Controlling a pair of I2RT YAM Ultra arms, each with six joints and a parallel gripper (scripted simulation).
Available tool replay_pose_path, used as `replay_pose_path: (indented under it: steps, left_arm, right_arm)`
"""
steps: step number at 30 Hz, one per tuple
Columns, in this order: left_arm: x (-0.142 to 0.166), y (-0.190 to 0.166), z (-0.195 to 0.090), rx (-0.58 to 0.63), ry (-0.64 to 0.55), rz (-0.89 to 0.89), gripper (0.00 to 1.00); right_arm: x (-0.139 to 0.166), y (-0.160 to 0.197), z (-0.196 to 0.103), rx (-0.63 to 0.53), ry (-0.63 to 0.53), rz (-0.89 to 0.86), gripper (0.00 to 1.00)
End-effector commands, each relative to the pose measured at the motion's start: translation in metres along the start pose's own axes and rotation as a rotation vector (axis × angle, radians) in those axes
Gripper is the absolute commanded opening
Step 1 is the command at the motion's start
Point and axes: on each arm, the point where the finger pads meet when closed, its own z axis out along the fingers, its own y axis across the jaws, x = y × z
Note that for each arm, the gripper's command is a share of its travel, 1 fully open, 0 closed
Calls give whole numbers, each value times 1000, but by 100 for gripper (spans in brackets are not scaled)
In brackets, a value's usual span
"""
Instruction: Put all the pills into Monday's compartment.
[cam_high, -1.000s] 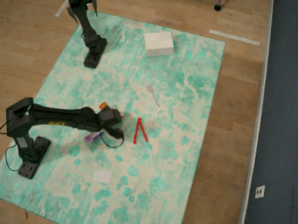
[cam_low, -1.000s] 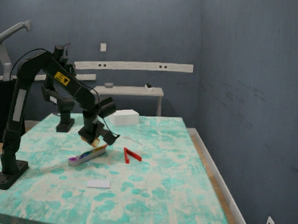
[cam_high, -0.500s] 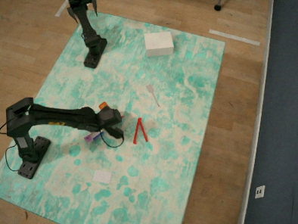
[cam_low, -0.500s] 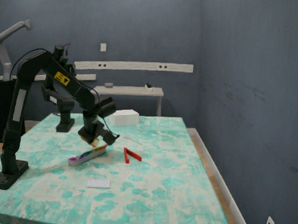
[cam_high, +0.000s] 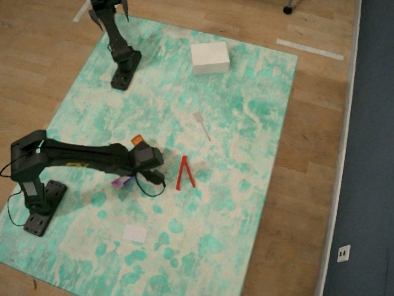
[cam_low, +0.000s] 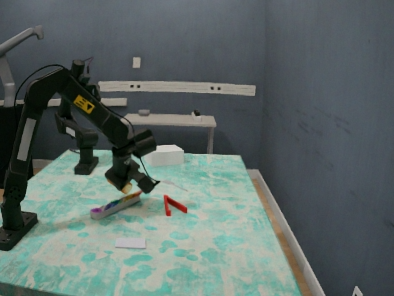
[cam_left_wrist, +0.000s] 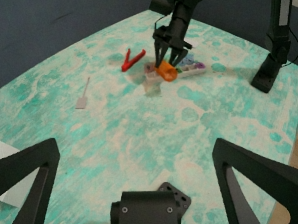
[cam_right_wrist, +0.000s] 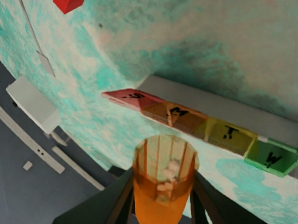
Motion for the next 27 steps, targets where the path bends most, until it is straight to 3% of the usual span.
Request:
replay_pose_path:
  steps: [1,27]
  left_arm:
    - [-6,0,2,-2,2,5,100]
    - [-6,0,2,-2,2,5,100]
  right_arm:
    - [3,18,-7,-38,7,-39,36]
    - [-1,14,-8,-36,97,27,36]
